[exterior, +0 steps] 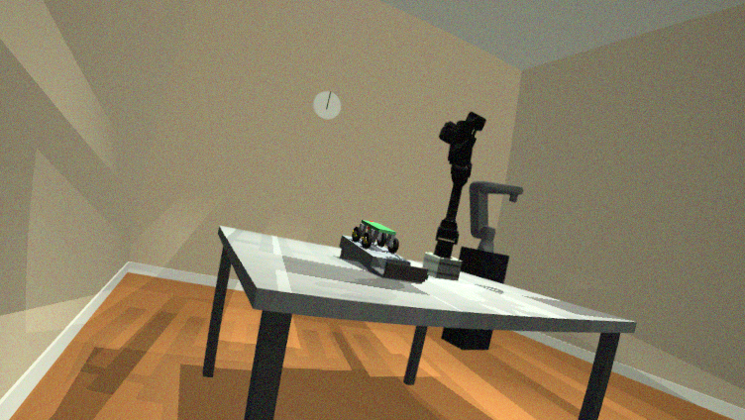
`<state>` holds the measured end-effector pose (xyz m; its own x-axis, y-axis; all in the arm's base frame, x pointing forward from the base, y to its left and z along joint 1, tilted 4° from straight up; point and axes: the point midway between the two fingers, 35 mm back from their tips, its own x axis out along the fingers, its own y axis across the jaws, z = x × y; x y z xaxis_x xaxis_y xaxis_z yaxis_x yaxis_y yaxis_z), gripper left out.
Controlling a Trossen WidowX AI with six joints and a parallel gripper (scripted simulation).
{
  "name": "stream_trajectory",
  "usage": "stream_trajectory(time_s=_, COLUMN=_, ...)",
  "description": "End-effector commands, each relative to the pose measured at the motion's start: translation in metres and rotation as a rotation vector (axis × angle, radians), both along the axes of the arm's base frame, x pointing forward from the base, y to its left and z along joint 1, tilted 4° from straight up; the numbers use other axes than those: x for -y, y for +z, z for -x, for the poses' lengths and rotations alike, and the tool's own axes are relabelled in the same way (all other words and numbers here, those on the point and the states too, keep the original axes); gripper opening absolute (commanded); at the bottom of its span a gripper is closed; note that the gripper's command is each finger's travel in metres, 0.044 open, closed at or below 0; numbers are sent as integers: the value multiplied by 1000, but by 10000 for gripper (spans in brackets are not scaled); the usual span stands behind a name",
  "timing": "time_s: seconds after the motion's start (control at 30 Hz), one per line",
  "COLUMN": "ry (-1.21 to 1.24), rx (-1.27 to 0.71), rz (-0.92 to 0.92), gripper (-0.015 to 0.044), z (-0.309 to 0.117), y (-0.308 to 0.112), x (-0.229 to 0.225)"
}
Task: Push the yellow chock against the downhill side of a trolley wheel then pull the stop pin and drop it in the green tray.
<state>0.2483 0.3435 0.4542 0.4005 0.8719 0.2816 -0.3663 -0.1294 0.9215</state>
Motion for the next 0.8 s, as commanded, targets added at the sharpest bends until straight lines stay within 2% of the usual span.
stream_trajectory(time_s=0.0, ry=-3, rx=2, rz=3, gripper=374, z=-1, y=0, x=0)
stream_trajectory(time_s=0.23, ry=-178, rx=115, rz=181, gripper=190, z=-41, y=-27, x=26)
stream_trajectory(time_s=0.5, ry=-402, rx=265, rz=503, gripper=190, z=-94, y=-71, x=78)
stream_trajectory(time_s=0.77, ry=-540, rx=372, rz=842, gripper=190, z=-130, y=-113, x=139)
